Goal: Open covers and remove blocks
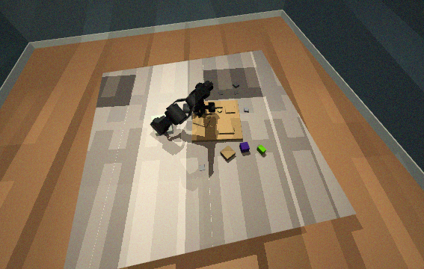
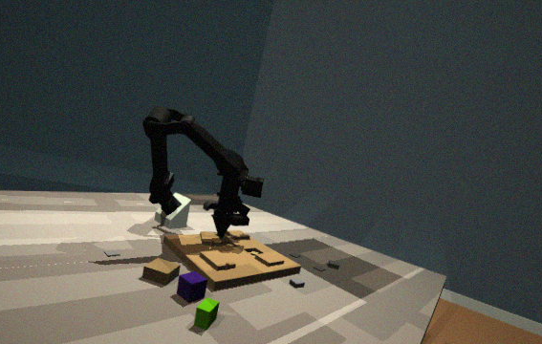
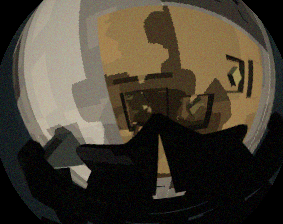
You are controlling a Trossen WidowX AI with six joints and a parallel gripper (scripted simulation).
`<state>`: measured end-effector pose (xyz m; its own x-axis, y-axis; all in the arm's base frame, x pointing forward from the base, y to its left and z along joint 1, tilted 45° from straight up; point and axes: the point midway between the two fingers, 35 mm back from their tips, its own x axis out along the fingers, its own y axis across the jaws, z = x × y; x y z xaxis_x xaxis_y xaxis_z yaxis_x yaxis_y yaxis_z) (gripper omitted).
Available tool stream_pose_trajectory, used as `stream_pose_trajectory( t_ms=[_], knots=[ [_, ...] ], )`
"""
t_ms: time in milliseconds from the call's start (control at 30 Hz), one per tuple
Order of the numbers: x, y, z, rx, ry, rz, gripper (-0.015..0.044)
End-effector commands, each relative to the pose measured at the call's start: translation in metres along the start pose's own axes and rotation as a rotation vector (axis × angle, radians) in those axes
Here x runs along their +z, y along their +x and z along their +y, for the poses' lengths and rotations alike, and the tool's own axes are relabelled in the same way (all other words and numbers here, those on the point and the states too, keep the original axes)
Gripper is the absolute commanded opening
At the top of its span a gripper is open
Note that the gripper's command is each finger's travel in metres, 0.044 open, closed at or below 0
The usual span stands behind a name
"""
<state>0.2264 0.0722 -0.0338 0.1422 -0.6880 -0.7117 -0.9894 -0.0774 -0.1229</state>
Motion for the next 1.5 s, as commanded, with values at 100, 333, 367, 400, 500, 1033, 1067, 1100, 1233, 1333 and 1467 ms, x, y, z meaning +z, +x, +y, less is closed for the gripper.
stream_pose_trajectory(
  t_ms=[100, 333, 367, 400, 500, 1033, 1067, 1100, 1233, 1333, 1467],
  knots=[
    [-0.006, -0.001, 0.007, 0.001, 0.005, -0.005, 0.0000],
    [-0.010, -0.001, 0.012, 0.001, 0.004, -0.004, 0.0000],
    [-0.011, -0.001, 0.013, 0.001, 0.004, -0.004, 0.0000],
    [-0.012, -0.001, 0.013, 0.001, 0.004, -0.004, 0.0000],
    [-0.015, -0.001, 0.015, 0.001, 0.004, -0.004, 0.0000],
    [-0.028, -0.003, 0.024, 0.002, 0.003, -0.004, 0.0000],
    [-0.028, -0.005, 0.024, 0.002, 0.003, -0.004, 0.0000],
    [-0.027, -0.006, 0.024, 0.002, 0.003, -0.005, 0.0000],
    [-0.027, -0.011, 0.024, 0.002, 0.003, -0.005, 0.0000],
    [-0.027, -0.015, 0.024, 0.002, 0.003, -0.006, 0.0000],
    [-0.027, -0.020, 0.024, 0.002, 0.003, -0.006, 0.0000]
  ],
)
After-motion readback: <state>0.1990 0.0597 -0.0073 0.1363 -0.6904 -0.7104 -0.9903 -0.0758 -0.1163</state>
